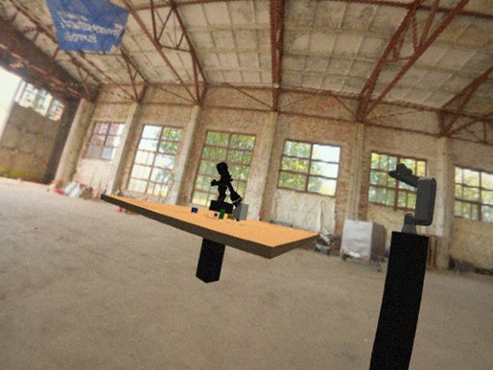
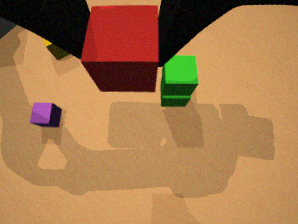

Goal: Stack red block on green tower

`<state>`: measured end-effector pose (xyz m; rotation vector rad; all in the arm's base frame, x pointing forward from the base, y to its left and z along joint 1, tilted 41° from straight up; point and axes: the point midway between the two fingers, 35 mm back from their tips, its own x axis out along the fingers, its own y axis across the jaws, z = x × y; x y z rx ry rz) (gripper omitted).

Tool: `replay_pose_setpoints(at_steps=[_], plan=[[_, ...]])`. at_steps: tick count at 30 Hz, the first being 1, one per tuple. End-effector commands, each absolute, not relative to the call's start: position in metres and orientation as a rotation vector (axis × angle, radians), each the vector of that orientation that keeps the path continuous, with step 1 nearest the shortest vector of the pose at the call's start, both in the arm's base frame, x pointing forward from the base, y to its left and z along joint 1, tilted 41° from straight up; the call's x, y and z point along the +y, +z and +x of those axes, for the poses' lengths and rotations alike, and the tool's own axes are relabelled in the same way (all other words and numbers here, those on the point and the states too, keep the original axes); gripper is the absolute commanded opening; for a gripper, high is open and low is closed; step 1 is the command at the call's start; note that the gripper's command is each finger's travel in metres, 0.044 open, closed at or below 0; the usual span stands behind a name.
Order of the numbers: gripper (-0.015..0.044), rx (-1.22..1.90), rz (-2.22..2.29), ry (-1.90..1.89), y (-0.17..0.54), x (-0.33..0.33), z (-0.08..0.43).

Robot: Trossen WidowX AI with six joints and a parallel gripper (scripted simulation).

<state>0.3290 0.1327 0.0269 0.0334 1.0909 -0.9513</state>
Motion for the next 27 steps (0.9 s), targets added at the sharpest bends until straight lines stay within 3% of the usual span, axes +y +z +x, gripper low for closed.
replay_pose_setpoints(at_steps=[1,10,27], plan=[[0.0000,1.092,0.037,-0.954,0.015,0.145,0.332],[0.0000,1.089,0.039,-0.958,-0.011,0.171,0.335],[0.0000,1.087,0.038,-0.958,-0.050,0.140,0.342]])
